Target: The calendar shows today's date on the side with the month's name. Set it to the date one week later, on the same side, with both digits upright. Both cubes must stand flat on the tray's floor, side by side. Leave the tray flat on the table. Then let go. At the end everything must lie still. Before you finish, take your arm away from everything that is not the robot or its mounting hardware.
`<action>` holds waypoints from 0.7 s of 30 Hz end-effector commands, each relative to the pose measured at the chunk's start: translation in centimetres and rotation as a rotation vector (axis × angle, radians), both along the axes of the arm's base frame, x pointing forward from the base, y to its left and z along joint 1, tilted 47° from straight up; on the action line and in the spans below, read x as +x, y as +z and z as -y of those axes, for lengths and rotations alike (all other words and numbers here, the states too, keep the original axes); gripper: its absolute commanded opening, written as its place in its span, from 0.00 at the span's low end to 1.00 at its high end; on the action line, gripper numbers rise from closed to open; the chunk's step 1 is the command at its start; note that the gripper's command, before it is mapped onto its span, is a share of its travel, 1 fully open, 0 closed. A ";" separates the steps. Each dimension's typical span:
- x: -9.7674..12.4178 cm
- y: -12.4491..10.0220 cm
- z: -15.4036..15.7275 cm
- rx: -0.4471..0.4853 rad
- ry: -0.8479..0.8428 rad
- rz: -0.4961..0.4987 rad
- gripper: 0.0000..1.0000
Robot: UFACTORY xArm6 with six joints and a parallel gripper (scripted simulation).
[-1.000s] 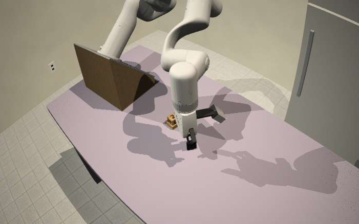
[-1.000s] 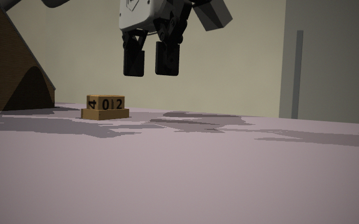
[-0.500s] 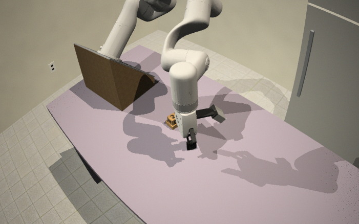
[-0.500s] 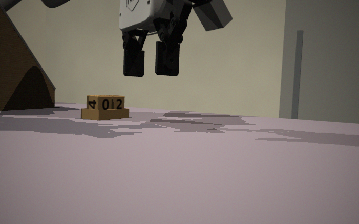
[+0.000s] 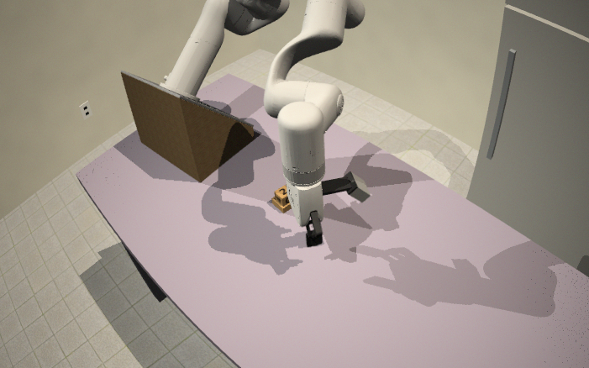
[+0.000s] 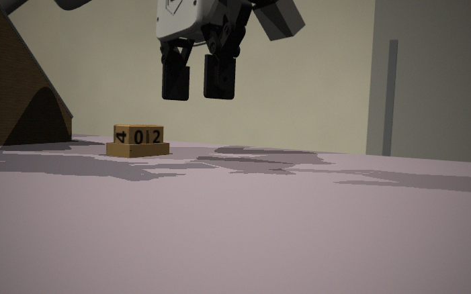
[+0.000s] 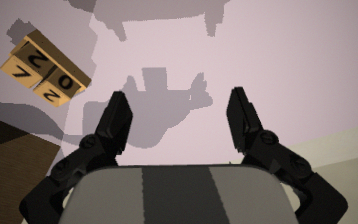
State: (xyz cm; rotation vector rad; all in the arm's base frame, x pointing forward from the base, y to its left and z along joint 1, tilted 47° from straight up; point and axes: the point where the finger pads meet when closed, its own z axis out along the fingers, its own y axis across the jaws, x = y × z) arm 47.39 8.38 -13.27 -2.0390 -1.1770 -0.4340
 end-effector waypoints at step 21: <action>-2.5 -0.3 0.7 -0.012 -0.120 -0.125 1.00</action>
